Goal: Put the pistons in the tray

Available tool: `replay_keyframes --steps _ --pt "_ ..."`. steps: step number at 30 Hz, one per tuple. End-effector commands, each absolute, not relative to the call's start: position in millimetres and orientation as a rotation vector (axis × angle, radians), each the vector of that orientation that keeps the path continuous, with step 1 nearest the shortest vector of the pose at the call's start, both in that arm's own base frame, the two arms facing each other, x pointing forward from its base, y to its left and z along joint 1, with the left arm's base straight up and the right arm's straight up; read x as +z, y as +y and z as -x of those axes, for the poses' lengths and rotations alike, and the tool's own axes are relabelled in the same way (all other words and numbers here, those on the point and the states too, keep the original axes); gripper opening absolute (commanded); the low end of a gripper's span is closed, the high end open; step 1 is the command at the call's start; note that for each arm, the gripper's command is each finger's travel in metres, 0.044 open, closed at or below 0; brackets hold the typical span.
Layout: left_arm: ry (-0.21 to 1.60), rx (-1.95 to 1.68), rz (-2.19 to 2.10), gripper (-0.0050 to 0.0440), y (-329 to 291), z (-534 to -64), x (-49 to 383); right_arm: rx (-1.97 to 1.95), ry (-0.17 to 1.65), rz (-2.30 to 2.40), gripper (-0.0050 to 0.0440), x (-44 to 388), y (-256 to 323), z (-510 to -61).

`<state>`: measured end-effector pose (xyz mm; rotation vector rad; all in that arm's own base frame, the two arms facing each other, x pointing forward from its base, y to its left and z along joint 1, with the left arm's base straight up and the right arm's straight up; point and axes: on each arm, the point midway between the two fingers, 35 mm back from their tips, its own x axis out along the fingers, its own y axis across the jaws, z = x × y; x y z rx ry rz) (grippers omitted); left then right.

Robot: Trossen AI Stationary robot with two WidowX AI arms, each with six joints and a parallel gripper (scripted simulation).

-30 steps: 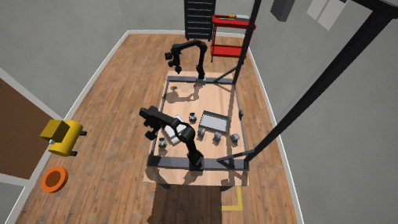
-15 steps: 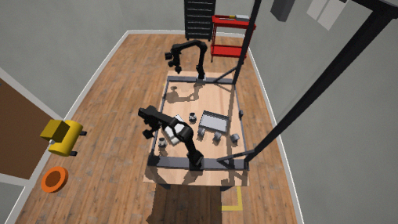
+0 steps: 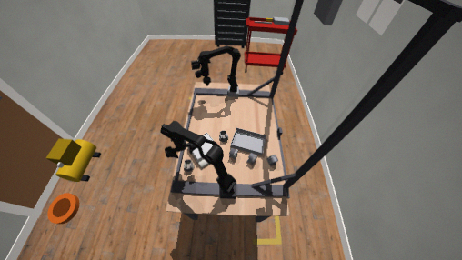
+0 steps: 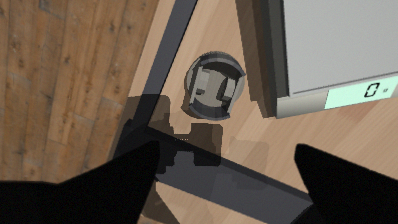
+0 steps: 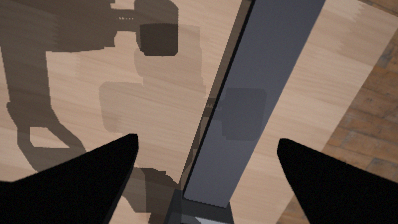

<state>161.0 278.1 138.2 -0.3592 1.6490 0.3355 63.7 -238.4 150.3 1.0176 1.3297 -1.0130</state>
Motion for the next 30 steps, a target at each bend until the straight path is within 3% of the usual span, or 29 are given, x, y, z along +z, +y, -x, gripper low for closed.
replay_keyframes --steps 1,30 --pt "1.659 0.262 0.243 0.0378 281.9 -164.5 147.9 -1.024 1.302 -1.000 0.0400 158.5 -243.1 -64.8" --pt "1.705 0.125 0.133 0.0378 279.0 -162.1 110.9 -1.024 1.302 -1.000 0.0400 158.5 -243.1 -64.8"
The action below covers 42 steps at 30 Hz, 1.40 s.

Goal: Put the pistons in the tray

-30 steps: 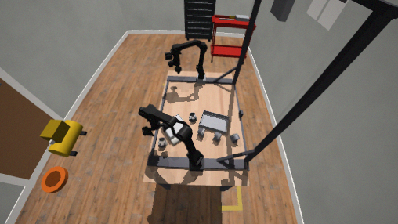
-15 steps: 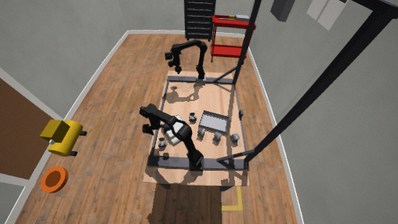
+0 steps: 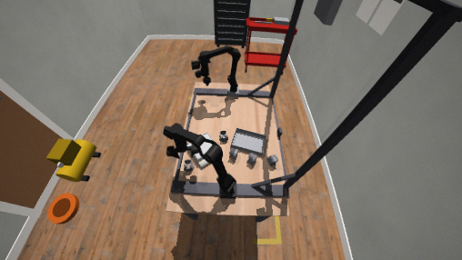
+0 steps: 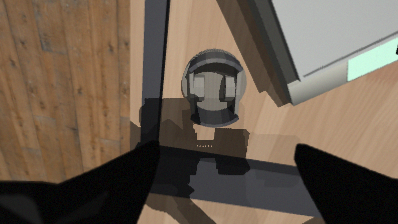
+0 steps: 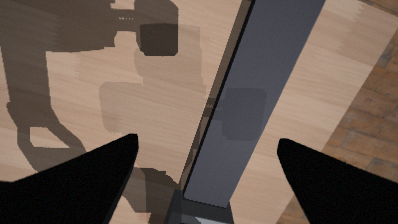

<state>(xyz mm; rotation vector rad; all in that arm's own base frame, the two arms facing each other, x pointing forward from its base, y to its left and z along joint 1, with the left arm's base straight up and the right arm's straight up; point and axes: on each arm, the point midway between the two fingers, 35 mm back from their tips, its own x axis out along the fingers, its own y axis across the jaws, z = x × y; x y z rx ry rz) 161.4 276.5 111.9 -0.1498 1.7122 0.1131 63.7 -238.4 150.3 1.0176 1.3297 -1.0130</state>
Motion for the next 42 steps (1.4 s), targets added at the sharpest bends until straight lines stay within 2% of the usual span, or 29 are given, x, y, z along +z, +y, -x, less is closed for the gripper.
replay_keyframes --steps 1,42 --pt "1.705 0.125 0.133 0.0378 279.0 -162.1 109.2 -1.024 1.302 -1.000 0.0400 158.5 -243.1 -64.8" --pt "1.705 0.128 0.136 0.0378 279.6 -158.8 48.5 -1.024 1.302 -1.000 0.0400 158.5 -243.1 -64.8"
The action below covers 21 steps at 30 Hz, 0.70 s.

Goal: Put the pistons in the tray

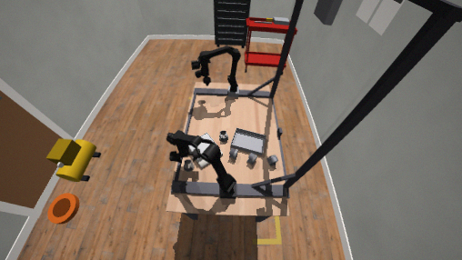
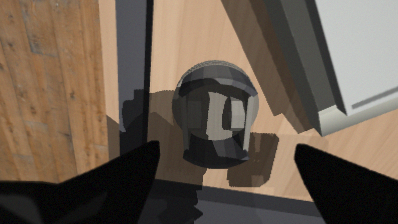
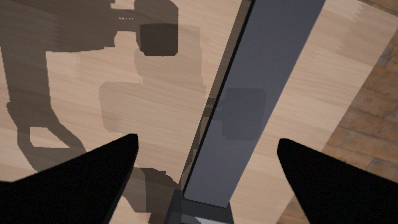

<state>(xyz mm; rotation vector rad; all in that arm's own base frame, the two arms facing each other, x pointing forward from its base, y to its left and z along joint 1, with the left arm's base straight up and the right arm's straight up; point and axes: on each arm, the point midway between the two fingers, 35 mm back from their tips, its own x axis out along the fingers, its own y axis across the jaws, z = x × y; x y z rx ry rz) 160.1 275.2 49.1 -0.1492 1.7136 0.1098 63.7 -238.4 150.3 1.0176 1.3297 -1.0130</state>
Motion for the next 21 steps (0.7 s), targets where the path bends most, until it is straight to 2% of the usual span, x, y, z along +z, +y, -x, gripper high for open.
replay_keyframes --steps 1,21 --pt "1.705 0.128 0.136 0.0378 279.6 -158.8 48.5 -1.024 1.302 -1.000 0.0400 158.5 -243.1 -64.8" --pt "1.705 0.127 0.136 0.0378 278.8 -155.3 20.4 -1.024 1.302 -1.000 0.0400 158.5 -243.1 -64.8"
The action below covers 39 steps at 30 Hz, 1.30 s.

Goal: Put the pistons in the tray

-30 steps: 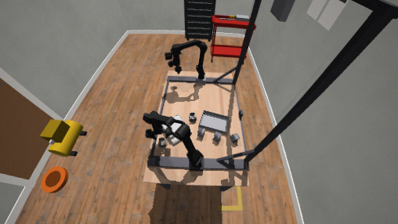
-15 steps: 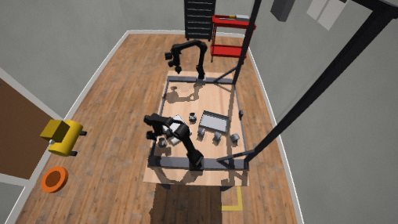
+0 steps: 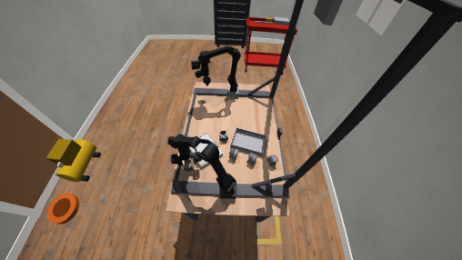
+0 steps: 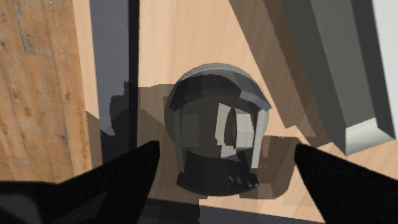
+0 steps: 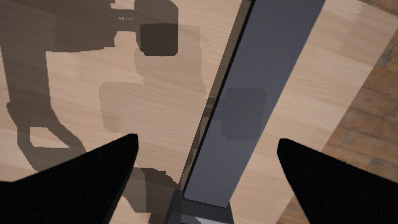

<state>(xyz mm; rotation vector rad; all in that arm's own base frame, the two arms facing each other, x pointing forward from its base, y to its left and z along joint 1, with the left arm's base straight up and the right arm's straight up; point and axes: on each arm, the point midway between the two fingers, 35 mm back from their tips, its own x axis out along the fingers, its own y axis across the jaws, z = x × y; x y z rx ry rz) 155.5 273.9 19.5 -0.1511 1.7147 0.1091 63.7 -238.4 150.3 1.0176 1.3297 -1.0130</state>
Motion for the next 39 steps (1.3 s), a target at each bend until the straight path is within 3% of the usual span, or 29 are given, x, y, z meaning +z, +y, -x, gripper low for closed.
replay_keyframes --steps 1,15,16,39 --pt "1.705 0.127 0.136 0.0378 278.8 -155.0 18.8 -1.024 1.302 -1.000 0.0400 158.5 -243.1 -64.8" --pt "1.705 0.127 0.136 0.0378 278.4 -152.1 -1.0 -1.024 1.302 -1.000 0.0400 158.5 -243.1 -64.8" --pt "1.690 0.141 0.124 0.0158 281.5 -155.7 5.1 -1.024 1.302 -1.000 0.0400 158.5 -243.1 -64.8" --pt "1.690 0.141 0.124 0.0158 281.5 -155.7 5.1 -1.024 1.302 -1.000 0.0400 158.5 -243.1 -64.8"
